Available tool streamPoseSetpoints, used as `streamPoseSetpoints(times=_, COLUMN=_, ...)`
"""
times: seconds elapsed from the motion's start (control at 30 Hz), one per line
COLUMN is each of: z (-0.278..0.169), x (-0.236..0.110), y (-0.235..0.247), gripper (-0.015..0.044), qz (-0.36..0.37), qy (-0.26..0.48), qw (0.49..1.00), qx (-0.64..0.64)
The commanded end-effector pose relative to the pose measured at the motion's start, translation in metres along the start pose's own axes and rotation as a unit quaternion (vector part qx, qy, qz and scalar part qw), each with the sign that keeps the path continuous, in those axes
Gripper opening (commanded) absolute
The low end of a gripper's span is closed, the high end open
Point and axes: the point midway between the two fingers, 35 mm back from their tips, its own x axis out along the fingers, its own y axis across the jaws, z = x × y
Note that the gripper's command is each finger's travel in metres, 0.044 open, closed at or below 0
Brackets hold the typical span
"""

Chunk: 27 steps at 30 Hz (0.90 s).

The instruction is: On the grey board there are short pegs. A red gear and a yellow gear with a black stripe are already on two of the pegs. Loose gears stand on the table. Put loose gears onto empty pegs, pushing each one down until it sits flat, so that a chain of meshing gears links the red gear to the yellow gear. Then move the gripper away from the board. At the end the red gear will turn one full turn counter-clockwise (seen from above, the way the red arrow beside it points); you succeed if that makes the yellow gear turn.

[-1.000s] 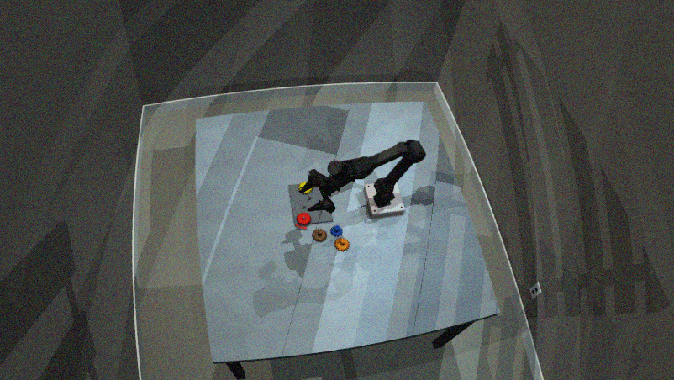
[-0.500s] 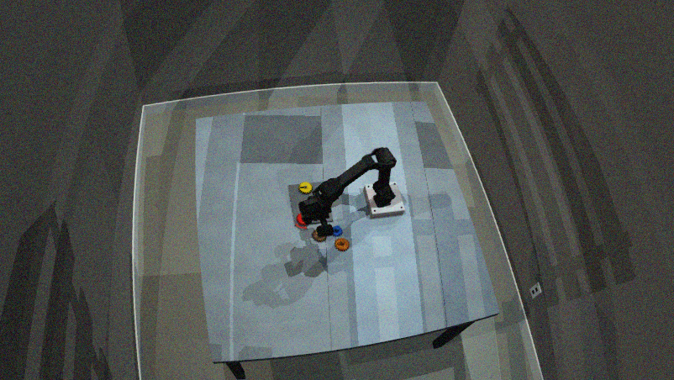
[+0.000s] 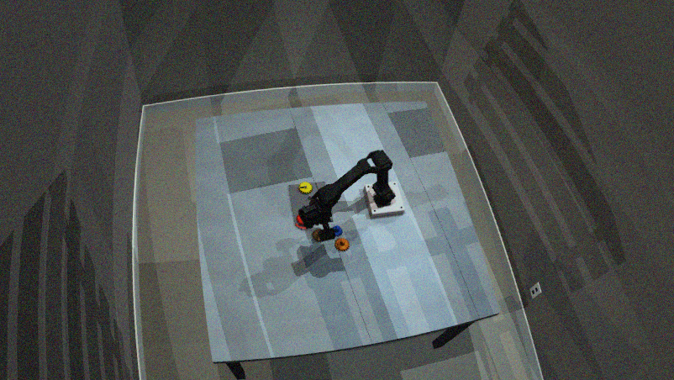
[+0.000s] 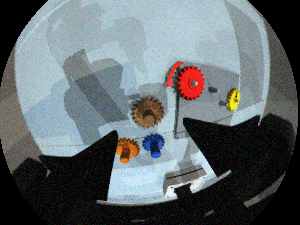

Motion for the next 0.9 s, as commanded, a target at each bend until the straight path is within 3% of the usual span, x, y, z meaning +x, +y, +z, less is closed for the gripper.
streamPoseSetpoints(times=0.0, z=-0.003, x=0.008, y=-0.001, gripper=0.0440, qz=-0.004, qy=0.005, qw=1.000, qx=0.003)
streamPoseSetpoints(times=0.83, z=-0.003, x=0.035, y=-0.001, gripper=0.0440, qz=-0.004, qy=0.005, qw=1.000, qx=0.003)
streamPoseSetpoints(times=0.87, z=-0.003, x=0.035, y=-0.001, gripper=0.0414, qz=-0.004, qy=0.005, qw=1.000, qx=0.003)
